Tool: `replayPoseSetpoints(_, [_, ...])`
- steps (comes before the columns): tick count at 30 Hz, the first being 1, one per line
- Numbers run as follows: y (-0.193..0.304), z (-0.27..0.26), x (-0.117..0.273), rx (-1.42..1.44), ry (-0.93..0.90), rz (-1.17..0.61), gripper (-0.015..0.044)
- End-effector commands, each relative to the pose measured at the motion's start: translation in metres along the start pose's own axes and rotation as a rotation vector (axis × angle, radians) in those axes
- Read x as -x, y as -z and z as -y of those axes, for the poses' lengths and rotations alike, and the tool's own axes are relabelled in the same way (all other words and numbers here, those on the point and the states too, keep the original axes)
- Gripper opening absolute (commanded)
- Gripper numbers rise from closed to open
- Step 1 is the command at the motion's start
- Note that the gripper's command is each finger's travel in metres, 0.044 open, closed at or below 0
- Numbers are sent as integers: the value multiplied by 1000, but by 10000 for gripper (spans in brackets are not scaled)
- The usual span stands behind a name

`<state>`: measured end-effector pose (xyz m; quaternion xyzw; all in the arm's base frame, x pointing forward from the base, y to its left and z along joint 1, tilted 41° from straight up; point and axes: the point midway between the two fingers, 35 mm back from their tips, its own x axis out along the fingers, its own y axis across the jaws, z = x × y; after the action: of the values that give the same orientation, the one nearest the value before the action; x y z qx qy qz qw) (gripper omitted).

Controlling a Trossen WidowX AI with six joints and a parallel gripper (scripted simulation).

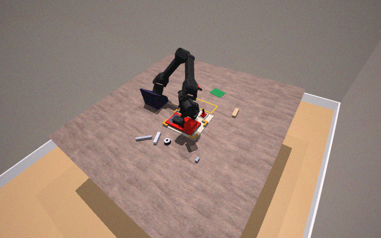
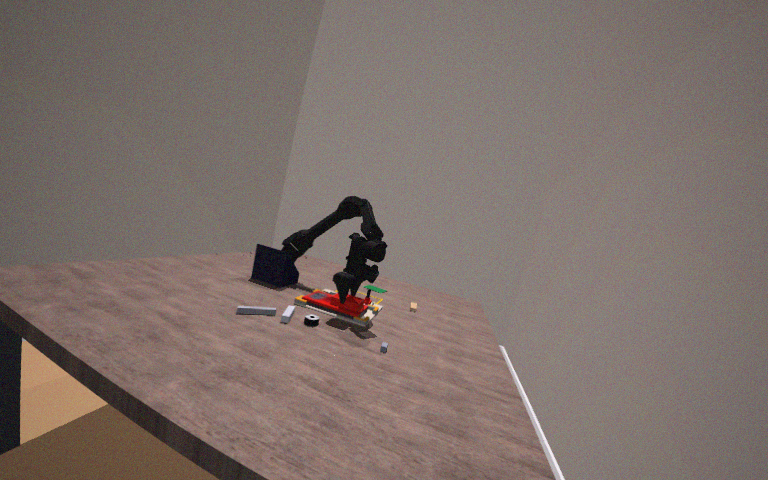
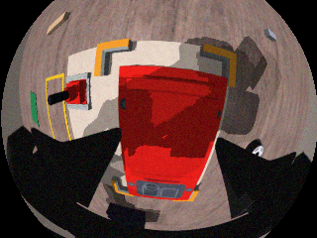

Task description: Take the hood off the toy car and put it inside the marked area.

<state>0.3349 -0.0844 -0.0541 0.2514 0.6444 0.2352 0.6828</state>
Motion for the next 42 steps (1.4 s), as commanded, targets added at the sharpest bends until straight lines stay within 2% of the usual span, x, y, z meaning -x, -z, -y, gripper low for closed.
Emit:
replayPoseSetpoints(1, [0,-1,-2,-6,-6,3,440])
replayPoseSetpoints(12, [0,-1,-8,-6,-6,3,440])
replayPoseSetpoints(15, [0,0,-6,0,0,0,361])
replayPoseSetpoints(25, [0,0,-6,0,0,0,295])
replayPoseSetpoints(36, [0,0,0,0,0,0,6])
replayPoseSetpoints(42, [0,0,4,0,0,0,0])
